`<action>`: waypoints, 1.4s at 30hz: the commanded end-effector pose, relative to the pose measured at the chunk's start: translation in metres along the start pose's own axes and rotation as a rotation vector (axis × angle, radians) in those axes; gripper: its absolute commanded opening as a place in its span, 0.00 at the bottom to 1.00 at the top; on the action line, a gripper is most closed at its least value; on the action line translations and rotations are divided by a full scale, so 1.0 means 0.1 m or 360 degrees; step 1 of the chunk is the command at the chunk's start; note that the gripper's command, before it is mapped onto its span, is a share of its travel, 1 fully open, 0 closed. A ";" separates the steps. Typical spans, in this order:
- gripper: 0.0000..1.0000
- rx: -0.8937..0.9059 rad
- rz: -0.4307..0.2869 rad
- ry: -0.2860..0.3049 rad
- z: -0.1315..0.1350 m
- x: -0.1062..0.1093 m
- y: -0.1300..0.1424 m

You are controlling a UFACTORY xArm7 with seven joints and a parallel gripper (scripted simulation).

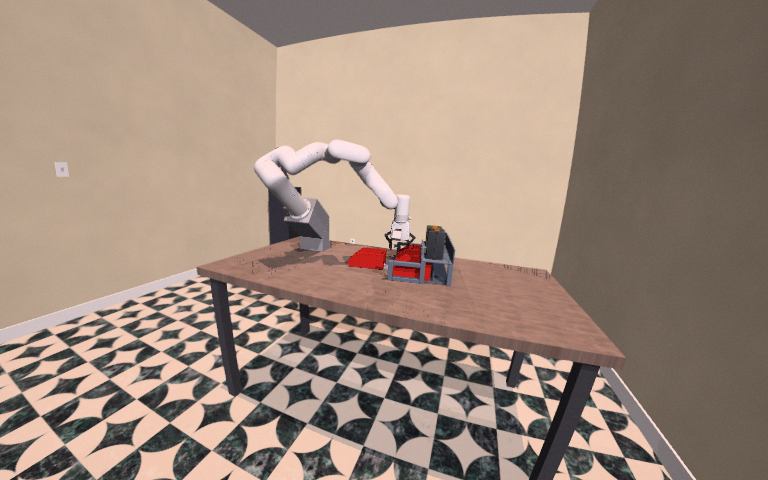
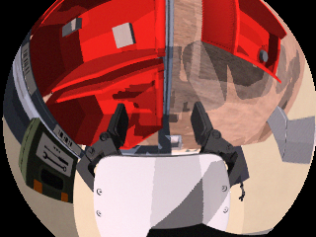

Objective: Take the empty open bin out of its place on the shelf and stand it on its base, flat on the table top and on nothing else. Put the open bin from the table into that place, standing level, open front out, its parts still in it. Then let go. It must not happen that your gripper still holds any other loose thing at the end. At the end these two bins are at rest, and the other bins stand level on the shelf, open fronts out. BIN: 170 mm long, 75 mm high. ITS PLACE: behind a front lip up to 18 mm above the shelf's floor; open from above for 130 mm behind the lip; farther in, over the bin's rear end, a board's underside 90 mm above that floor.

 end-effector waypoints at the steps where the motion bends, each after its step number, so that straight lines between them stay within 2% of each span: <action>1: 0.95 0.0000 -0.0003 -0.0008 -0.02 0.03 0.00; 42: 0.95 0.0000 -0.0003 -0.0008 -0.02 -0.14 0.01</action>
Point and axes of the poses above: the point where the finger pads meet when closed, its own x axis back along the fingers, its own z axis across the jaws, y = z × x, the point moved 5 cm from there along x, back along the fingers, and after that the axes turned 8 degrees about x, right-handed, at the moved point
